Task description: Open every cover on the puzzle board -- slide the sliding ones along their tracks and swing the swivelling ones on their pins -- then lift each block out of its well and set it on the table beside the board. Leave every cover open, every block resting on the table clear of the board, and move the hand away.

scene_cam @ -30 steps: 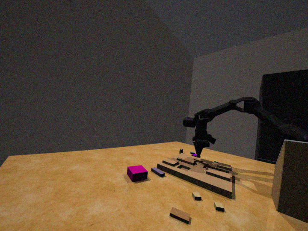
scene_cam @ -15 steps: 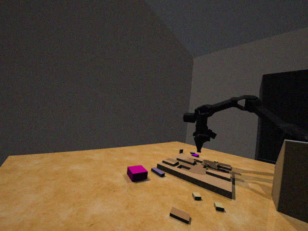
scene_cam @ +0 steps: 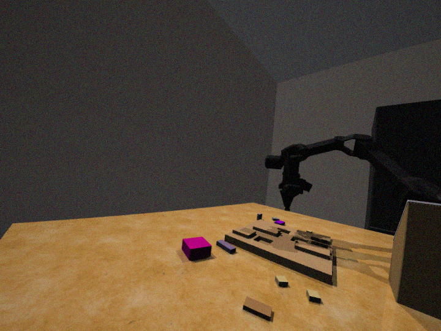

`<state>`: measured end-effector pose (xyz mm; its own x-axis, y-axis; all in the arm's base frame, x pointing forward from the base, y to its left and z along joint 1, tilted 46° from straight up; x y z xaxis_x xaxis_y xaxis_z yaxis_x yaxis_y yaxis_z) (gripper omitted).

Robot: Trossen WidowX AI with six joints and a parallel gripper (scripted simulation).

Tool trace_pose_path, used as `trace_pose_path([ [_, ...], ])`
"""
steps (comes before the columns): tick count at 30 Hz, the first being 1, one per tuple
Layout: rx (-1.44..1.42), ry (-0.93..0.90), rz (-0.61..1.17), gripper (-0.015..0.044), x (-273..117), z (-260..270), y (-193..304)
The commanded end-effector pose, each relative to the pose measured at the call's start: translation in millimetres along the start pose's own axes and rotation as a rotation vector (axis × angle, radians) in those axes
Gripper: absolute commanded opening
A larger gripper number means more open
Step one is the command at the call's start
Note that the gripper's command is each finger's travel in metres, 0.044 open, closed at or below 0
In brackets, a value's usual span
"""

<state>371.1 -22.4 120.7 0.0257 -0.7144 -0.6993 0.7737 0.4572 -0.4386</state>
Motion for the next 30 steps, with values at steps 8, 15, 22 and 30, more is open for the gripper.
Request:
trace_pose_path([
  [8, -0.002, 0.012, 0.001, 0.008, 0, 19, -39],
  [15, -0.002, 0.014, 0.003, 0.008, 0, 28, -65],
  [22, -0.002, 0.014, 0.003, 0.008, 0, 35, -92],
  [30, -0.002, 0.012, 0.002, 0.008, -1, 41, -122],
])
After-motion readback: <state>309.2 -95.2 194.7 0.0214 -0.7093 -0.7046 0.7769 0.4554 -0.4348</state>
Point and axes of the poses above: the point midway between the two fingers, 35 mm back from their tips, its own x axis out along the fingers, its own z axis across the jaws, y = z × x, the point moved 6 cm from there along -x, back along the fingers, and after that the axes turned 12 degrees about -x, right-handed, at the moved point
